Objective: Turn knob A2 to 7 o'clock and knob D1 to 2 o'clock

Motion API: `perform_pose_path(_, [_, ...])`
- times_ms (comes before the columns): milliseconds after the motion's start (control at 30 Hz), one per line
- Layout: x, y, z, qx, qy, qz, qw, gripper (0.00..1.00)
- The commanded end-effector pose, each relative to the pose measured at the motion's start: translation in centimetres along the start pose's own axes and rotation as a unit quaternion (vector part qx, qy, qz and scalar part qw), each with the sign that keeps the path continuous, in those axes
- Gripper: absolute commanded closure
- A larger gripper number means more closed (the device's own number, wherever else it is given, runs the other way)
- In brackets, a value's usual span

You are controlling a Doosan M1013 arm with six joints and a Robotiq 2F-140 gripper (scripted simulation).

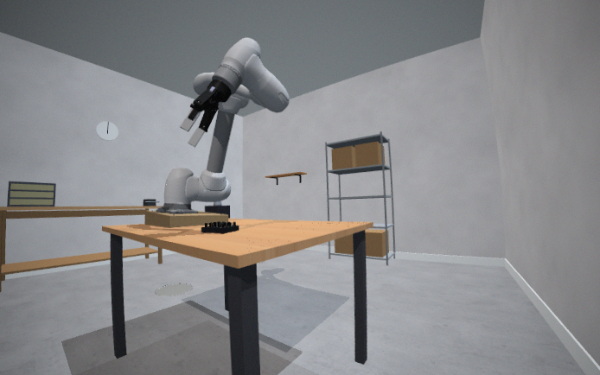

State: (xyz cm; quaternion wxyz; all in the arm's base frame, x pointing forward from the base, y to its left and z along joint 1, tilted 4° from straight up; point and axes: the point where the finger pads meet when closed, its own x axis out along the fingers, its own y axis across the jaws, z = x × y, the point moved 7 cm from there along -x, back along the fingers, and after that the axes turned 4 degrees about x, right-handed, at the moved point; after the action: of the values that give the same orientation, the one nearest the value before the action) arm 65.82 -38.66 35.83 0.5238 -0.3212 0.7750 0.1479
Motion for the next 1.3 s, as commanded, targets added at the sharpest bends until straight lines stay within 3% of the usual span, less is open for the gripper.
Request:
perform_pose_path(0, [1.0,1.0,0.8,-0.076,-0.016,0.002,0.997,0.0])
perform_pose_path(167, [1.6,1.7,1.3,-0.126,-0.025,0.001,0.992,0.0])
perform_pose_path(200, [2.2,2.4,1.8,-0.171,-0.034,0.0,0.985,0.0])
perform_pose_path(433, [3.6,4.1,3.0,-0.279,-0.054,-0.006,0.959,0.0])
perform_pose_path(667, [5.1,6.0,4.2,-0.387,-0.074,-0.016,0.919,0.0])
perform_pose_path(733, [5.1,6.0,4.2,-0.387,-0.074,-0.016,0.919,0.0])
perform_pose_path(767, [5.7,6.9,4.7,-0.43,-0.081,-0.021,0.899,0.0])
perform_pose_path(967, [6.8,8.5,5.6,-0.509,-0.095,-0.034,0.855,0.0])
perform_pose_path(1233, [8.4,10.9,6.8,-0.615,-0.111,-0.057,0.779,0.0])
perform_pose_path(1267, [8.4,10.9,6.8,-0.615,-0.111,-0.057,0.779,0.0])
